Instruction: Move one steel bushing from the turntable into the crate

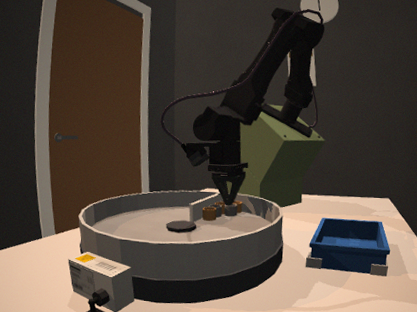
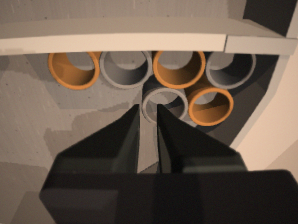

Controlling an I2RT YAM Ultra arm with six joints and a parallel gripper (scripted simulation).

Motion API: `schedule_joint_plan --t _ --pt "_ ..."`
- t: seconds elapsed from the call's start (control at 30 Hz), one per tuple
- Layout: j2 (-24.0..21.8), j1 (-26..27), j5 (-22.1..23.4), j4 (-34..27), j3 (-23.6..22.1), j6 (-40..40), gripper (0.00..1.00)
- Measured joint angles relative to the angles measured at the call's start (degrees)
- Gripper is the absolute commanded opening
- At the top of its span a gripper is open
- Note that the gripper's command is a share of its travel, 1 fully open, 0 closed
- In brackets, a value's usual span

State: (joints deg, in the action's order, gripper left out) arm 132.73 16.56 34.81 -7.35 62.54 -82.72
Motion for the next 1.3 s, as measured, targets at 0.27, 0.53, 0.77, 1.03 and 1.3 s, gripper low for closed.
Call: schedule_joint_plan --t 0.27,0.53,0.77,1.03,1.3 --pt "0.0 0.0 0.0 0.0 0.0 0.0 0.13" --pt "0.0 0.0 0.0 0.0 0.0 0.0 0.13" --pt "0.0 -0.3 -0.1 0.3 0.0 -0.3 0.13" --pt "1.6 -1.1 -0.2 1.6 0.6 -1.1 0.13" --pt "1.6 -1.2 -0.2 1.7 0.6 -1.2 0.13"
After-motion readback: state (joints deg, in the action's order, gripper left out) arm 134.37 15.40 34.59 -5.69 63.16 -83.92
